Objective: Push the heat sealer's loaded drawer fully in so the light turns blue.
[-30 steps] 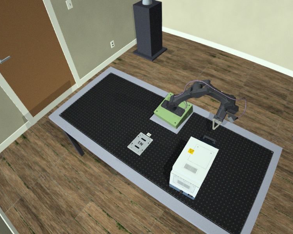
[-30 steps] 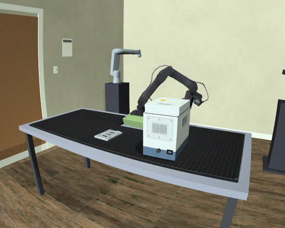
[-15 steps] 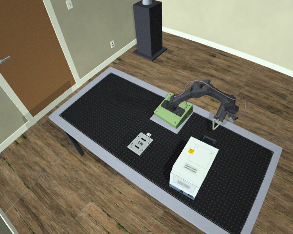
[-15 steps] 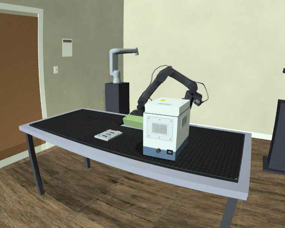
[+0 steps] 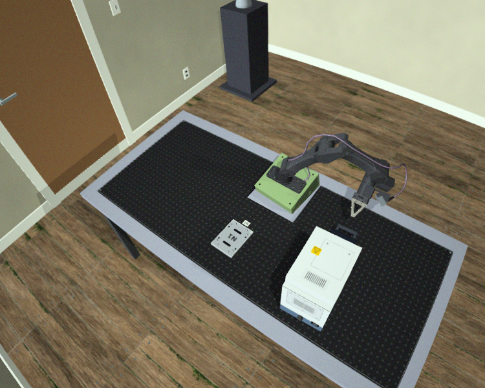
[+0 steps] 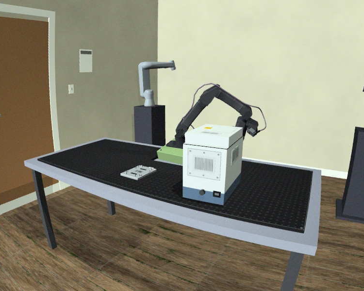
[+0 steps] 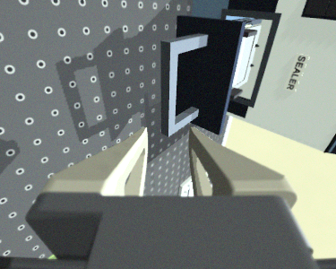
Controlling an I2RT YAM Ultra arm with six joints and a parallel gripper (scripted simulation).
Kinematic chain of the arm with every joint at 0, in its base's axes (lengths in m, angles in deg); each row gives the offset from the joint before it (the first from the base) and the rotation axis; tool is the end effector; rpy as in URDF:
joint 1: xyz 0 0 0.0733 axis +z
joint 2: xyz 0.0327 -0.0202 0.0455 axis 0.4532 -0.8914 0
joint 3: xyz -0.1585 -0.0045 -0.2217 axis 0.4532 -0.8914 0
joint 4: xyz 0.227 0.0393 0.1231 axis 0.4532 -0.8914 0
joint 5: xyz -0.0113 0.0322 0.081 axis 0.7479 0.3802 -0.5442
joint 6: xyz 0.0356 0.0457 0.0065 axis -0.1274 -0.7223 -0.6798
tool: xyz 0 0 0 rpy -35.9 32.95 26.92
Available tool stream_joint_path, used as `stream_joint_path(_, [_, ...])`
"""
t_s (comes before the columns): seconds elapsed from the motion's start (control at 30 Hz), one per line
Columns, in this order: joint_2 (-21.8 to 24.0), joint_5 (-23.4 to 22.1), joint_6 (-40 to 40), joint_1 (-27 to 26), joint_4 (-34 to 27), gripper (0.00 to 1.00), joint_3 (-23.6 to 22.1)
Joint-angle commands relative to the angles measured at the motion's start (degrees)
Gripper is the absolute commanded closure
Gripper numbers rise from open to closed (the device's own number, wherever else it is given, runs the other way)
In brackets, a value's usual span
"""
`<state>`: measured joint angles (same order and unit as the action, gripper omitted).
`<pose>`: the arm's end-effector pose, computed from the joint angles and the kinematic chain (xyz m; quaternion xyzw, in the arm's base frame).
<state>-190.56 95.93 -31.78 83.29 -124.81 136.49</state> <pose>-0.0990 0.3707 0.1269 -0.6331 0.5579 -0.3813 0.3776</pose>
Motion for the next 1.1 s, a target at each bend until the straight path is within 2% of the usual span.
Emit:
stream_joint_path(0.0, [1.78, 1.25, 0.68, -0.62, 1.94, 0.70, -1.28])
stream_joint_path(1.07, [2.93, 2.40, 5.05, -3.02, 8.11, 0.70, -4.76])
